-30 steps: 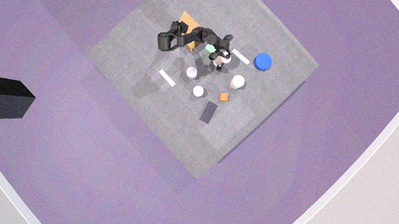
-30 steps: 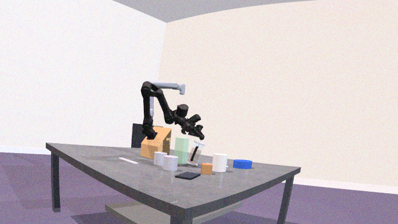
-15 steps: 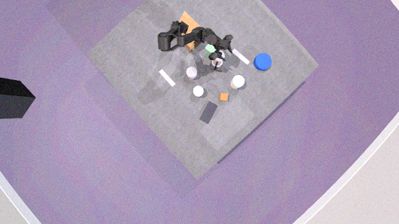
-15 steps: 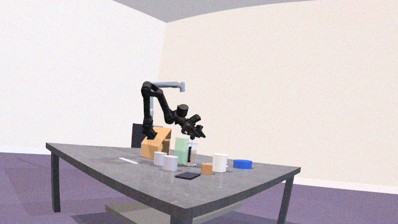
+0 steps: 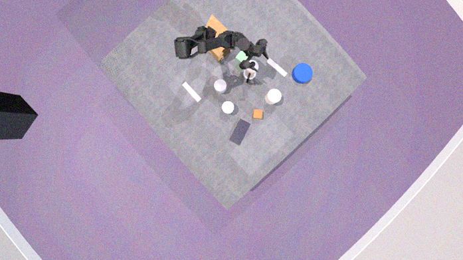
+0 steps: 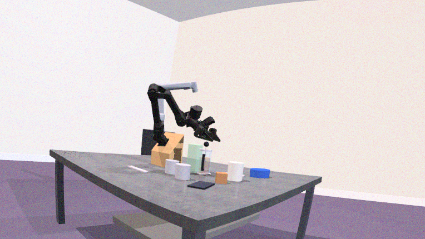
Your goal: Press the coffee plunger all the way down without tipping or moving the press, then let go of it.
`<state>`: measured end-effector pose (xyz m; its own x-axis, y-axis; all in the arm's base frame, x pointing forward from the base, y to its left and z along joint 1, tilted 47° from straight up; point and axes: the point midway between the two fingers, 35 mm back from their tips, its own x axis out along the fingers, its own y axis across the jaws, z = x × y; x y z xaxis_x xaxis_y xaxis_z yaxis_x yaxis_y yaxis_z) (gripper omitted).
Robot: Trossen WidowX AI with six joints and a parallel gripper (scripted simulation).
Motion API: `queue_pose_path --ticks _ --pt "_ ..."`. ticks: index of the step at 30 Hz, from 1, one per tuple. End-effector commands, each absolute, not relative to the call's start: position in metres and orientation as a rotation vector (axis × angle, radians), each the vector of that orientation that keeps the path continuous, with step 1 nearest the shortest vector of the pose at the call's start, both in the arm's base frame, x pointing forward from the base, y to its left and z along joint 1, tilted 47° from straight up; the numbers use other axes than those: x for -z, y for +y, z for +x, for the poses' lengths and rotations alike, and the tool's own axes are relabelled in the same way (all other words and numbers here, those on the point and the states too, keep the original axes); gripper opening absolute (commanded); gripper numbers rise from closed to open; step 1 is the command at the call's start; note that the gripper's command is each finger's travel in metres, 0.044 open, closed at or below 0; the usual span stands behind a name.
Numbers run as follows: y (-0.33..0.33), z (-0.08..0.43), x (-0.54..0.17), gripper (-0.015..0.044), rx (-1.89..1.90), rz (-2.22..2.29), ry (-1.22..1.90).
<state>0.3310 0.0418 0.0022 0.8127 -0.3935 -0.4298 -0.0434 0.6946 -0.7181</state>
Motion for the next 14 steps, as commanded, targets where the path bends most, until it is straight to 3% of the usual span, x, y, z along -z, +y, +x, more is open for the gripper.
queue_pose_path --ticks 1,14 --pt "0.057 0.324 -0.024 0.044 0.222 -0.773 0.6" --pt "0.072 0.295 -0.062 0.044 0.248 -0.785 0.6"
